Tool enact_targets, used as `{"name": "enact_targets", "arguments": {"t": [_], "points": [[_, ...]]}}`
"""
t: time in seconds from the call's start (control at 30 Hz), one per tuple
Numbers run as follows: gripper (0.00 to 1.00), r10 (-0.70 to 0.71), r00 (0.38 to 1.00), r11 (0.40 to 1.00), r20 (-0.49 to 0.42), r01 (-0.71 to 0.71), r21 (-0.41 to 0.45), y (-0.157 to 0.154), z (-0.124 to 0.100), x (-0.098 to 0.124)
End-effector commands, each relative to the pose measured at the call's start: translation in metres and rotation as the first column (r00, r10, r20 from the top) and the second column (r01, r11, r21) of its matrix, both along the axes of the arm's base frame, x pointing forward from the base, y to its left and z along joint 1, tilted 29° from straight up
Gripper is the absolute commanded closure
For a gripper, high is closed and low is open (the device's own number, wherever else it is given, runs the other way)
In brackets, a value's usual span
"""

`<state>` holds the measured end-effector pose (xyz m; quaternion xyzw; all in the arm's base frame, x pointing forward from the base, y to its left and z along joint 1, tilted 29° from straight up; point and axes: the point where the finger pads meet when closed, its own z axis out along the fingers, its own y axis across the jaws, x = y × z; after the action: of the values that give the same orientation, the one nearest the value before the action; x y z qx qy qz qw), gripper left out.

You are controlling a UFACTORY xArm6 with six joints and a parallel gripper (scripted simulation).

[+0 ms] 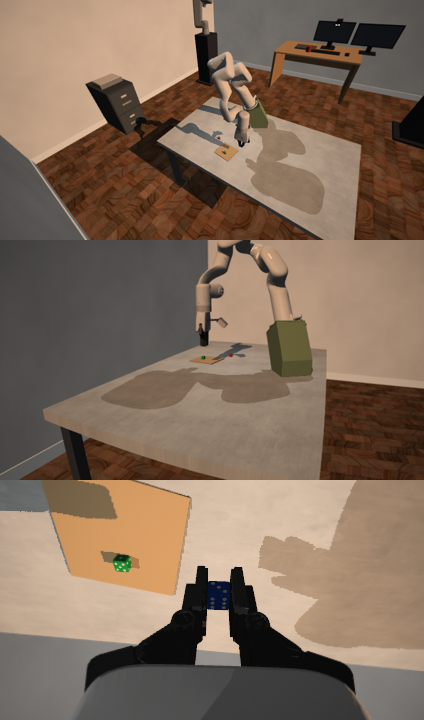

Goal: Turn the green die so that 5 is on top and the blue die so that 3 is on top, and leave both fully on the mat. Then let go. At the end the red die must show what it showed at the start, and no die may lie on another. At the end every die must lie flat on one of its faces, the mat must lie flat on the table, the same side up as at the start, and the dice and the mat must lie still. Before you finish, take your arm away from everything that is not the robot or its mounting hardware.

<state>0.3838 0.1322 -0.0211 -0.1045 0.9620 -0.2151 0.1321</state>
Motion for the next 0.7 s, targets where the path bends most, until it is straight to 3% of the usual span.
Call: {"name": "enact_targets", "arguments": {"t": [0.0, 0.37, 0.67], "points": [[0.89, 0.008, 1.0, 1.0, 0.0, -0.008, 0.0, 0.0012, 0.0011, 0.001], [0.89, 0.135, 0.989, 0.99, -0.06, -0.137, -0.041, 0.0024, 0.001, 0.0031], [0.89, 0.366, 0.911, 0.917, -0.188, -0.388, -0.095, 0.0047, 0.0008, 0.0072]]}}
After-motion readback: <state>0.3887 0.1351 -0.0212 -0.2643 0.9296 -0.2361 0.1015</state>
